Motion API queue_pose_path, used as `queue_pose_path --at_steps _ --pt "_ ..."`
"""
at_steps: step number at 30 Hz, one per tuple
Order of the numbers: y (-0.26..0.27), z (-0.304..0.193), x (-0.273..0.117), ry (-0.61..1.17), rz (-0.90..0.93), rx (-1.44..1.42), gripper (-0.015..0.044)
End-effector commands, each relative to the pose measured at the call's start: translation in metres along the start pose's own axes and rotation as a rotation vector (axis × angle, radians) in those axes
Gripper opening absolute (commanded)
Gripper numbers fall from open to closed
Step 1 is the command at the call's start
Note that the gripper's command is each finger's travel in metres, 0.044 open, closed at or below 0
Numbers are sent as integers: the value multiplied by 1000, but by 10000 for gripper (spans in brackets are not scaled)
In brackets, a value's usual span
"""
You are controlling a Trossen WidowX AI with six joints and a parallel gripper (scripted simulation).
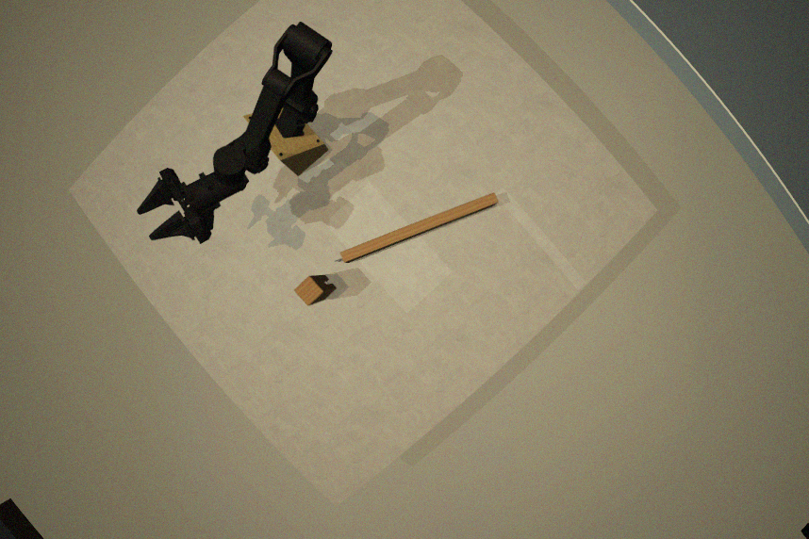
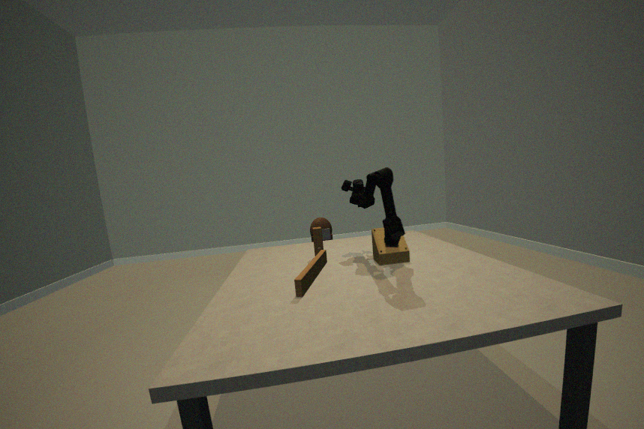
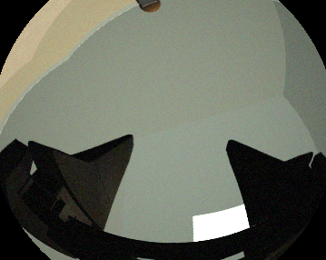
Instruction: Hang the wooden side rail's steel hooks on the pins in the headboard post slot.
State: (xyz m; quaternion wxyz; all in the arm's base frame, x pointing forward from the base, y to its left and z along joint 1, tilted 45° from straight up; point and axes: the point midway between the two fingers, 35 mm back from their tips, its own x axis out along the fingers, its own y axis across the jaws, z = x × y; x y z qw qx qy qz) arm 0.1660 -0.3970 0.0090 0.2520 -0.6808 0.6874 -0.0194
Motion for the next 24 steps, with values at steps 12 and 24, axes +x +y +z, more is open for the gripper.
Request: queue_pose_path --at_steps 12,24 --pt "-43 80 -26 -403 -199 -244 440" --pt "-65 155 -98 -876 -436 -470 440"
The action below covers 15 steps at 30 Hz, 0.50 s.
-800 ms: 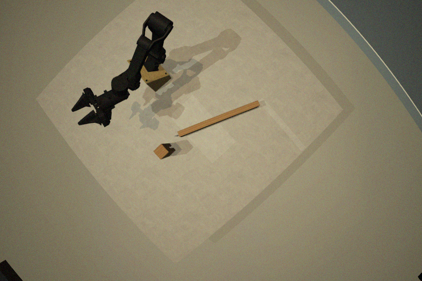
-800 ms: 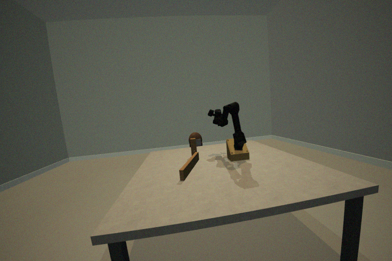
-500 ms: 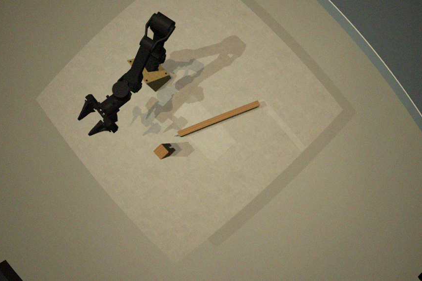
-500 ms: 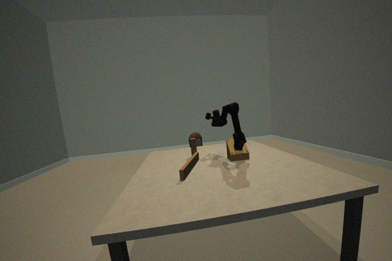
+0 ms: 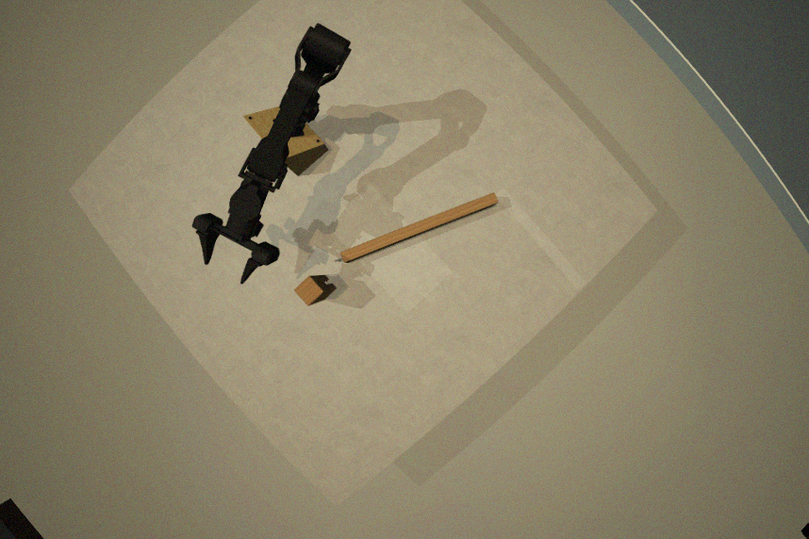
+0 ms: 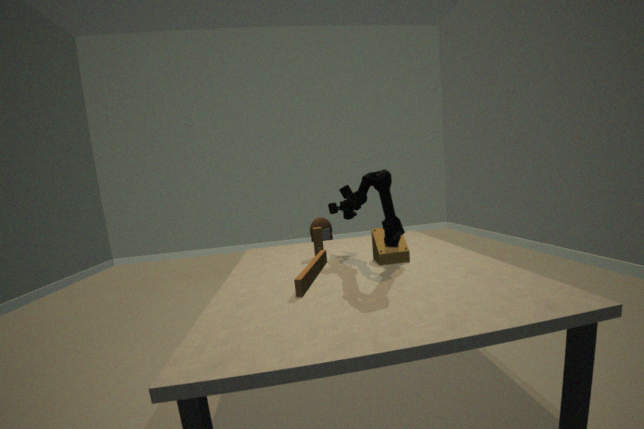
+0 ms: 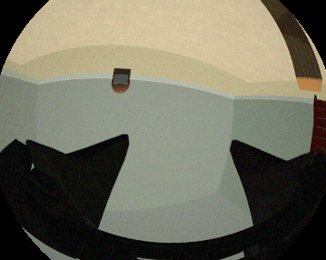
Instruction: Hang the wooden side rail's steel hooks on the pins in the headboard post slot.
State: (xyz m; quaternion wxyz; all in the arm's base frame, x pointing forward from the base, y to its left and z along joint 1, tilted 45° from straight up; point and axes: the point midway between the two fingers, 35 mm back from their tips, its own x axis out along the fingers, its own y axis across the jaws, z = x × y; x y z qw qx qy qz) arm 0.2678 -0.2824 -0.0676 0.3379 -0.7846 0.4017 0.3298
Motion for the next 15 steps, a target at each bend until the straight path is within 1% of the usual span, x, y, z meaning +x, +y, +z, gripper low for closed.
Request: queue_pose_path --at_steps 1,8,15 --pt "-24 24 -4 -138 -93 -76 440" --pt "-67 72 -23 -386 -281 -203 440" --pt "-107 117 -60 -627 -495 -301 440"
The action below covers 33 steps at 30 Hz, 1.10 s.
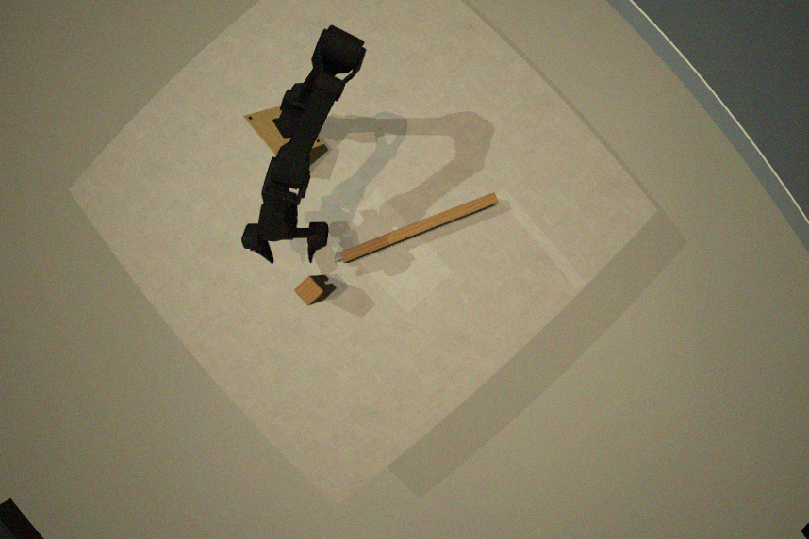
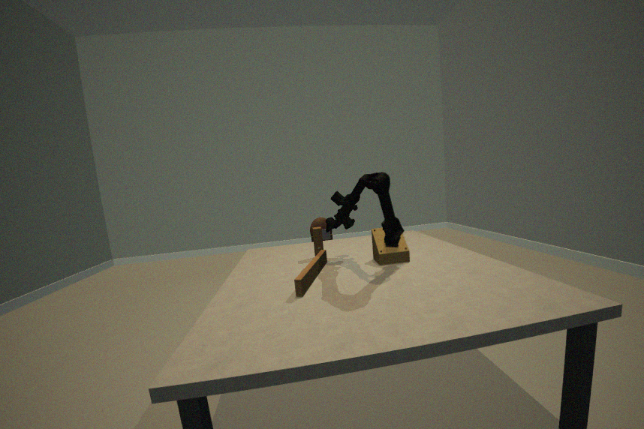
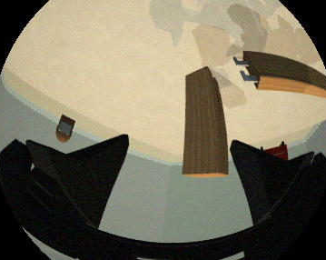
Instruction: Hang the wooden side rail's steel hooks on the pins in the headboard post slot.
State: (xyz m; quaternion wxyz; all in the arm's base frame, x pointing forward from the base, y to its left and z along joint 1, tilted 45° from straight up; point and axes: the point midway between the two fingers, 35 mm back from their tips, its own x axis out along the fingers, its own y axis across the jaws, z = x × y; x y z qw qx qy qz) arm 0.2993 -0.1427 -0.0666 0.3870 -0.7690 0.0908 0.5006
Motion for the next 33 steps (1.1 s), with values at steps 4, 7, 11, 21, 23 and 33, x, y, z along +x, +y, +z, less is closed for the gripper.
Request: queue_pose_path --at_steps 4,7,11,21,23,33 --pt "-52 32 -3 -184 -197 -85 440" --pt "-53 33 -3 -188 -203 -87 440" --pt "-53 33 -3 -188 -203 -87 440" --pt "-53 33 -3 -188 -203 -87 440" --pt "-53 33 -3 -188 -203 -87 440" --pt "-54 35 0 -201 -122 199 440"
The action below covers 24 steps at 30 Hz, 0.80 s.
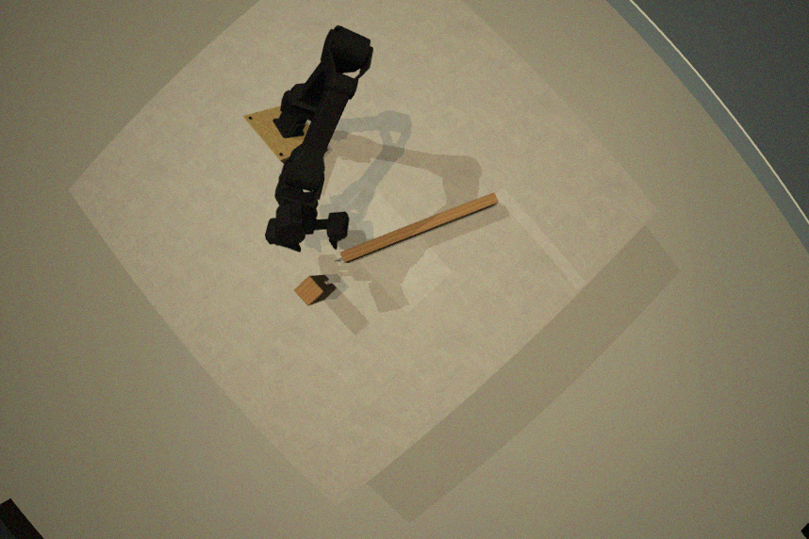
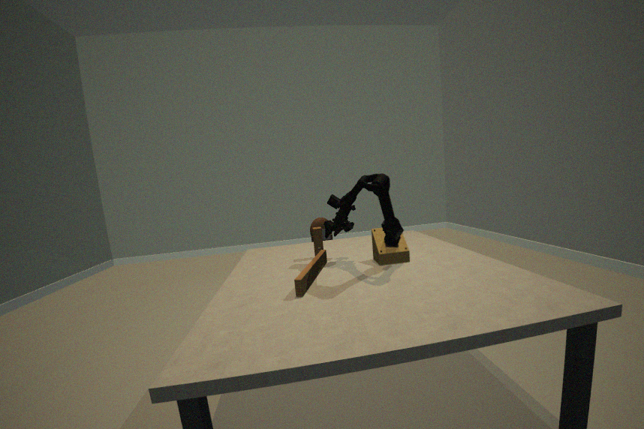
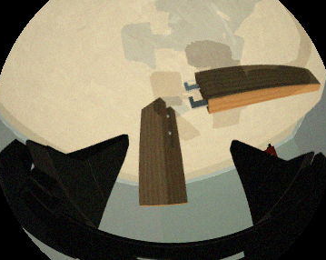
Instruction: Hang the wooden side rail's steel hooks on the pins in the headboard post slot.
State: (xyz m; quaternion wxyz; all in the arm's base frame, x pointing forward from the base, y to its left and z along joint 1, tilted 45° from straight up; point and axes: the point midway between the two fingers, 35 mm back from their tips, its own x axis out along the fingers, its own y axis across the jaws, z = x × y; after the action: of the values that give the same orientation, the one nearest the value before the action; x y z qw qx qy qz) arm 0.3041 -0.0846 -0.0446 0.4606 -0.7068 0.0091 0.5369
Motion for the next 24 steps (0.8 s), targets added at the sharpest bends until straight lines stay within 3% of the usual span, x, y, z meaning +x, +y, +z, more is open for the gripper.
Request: queue_pose_path --at_steps 1,24 --pt "0 3 2 10 35 182 440" --pt "-6 4 9 251 110 1400 440"
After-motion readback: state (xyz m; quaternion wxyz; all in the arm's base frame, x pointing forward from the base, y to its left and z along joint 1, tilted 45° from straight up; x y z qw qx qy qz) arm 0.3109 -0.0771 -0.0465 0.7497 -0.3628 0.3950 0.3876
